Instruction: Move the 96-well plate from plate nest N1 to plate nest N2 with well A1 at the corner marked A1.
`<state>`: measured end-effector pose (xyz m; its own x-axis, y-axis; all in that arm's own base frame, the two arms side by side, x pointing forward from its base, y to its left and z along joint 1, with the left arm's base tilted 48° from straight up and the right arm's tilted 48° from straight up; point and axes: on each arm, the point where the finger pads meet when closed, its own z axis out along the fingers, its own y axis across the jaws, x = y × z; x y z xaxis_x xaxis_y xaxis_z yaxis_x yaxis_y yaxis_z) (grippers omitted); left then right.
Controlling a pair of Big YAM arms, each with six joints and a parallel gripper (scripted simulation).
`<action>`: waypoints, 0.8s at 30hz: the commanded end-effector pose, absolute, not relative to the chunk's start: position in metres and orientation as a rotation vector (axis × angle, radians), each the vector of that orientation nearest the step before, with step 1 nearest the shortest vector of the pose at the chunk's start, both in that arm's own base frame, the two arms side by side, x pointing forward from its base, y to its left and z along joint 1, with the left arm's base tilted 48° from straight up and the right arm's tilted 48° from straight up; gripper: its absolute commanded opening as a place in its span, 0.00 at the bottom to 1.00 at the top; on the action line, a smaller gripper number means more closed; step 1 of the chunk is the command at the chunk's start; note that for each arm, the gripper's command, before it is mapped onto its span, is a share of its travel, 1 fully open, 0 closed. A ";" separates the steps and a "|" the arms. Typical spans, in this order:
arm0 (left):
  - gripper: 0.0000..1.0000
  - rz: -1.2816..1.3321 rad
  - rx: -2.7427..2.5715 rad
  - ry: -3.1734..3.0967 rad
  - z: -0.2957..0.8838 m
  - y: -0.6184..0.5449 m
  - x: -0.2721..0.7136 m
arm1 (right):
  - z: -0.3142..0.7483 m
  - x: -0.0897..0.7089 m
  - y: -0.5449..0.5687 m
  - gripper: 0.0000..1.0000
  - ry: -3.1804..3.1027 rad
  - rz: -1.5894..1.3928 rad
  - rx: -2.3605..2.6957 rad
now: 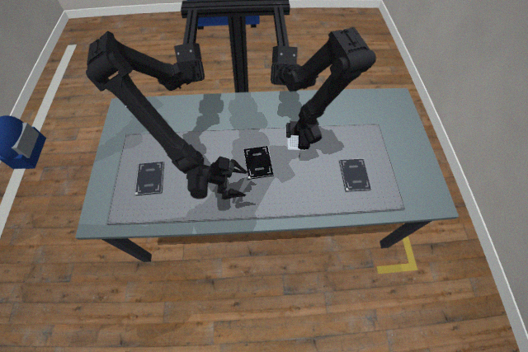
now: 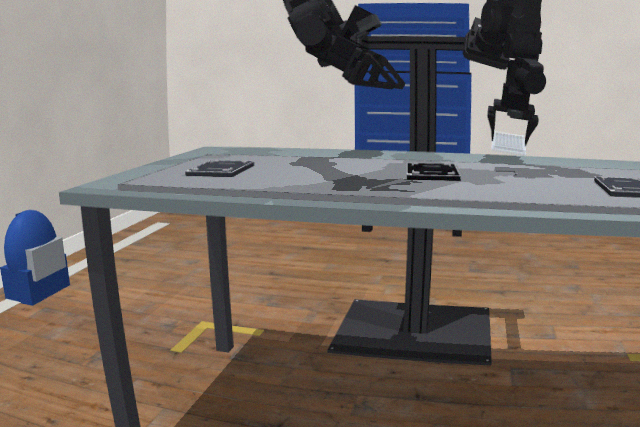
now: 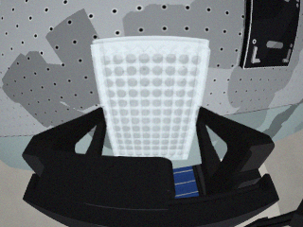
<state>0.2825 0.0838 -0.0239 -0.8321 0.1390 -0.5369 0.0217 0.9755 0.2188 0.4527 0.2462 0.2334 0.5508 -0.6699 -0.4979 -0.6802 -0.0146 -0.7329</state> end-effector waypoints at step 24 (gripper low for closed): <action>0.78 0.178 -0.225 2.343 -0.015 -0.079 0.363 | 0.140 0.275 0.139 1.00 1.095 0.064 -1.775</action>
